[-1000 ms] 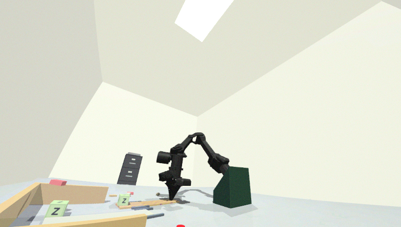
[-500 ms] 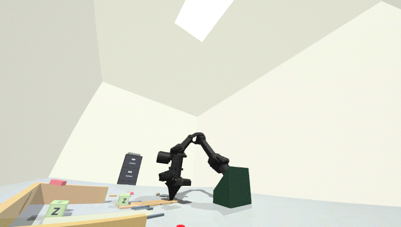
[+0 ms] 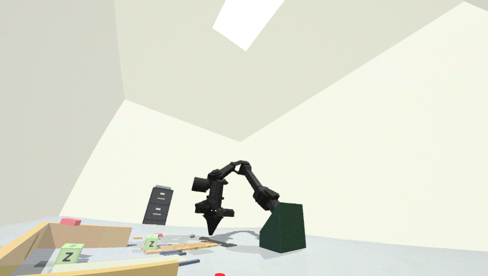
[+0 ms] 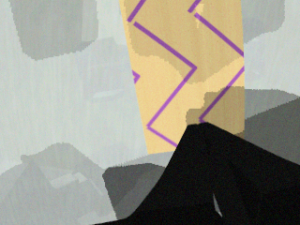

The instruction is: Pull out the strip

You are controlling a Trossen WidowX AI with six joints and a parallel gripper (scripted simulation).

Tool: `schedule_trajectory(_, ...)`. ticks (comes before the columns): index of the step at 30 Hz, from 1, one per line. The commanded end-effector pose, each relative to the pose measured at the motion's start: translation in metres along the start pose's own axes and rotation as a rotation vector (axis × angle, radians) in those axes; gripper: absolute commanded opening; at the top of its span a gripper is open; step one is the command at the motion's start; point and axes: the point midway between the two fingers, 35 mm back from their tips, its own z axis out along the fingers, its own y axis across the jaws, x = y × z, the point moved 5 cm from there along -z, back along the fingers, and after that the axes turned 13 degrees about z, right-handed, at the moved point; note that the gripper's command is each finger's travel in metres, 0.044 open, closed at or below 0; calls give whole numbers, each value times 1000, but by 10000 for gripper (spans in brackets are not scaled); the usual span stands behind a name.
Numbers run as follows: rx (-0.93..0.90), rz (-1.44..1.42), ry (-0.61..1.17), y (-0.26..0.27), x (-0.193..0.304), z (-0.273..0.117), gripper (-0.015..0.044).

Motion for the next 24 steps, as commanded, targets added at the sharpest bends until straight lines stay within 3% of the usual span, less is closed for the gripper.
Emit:
schedule_trajectory(1, 7, 14, -1, -2, -3, -12, 0)
schedule_trajectory(3, 7, 13, -1, 0, -1, -12, 0)
schedule_trajectory(8, 6, 160, -3, 4, -23, -11, 131)
schedule_trajectory(20, 6, 165, -4, 12, -64, -16, 440)
schedule_trajectory(24, 5, 165, -4, 15, -78, -18, 440)
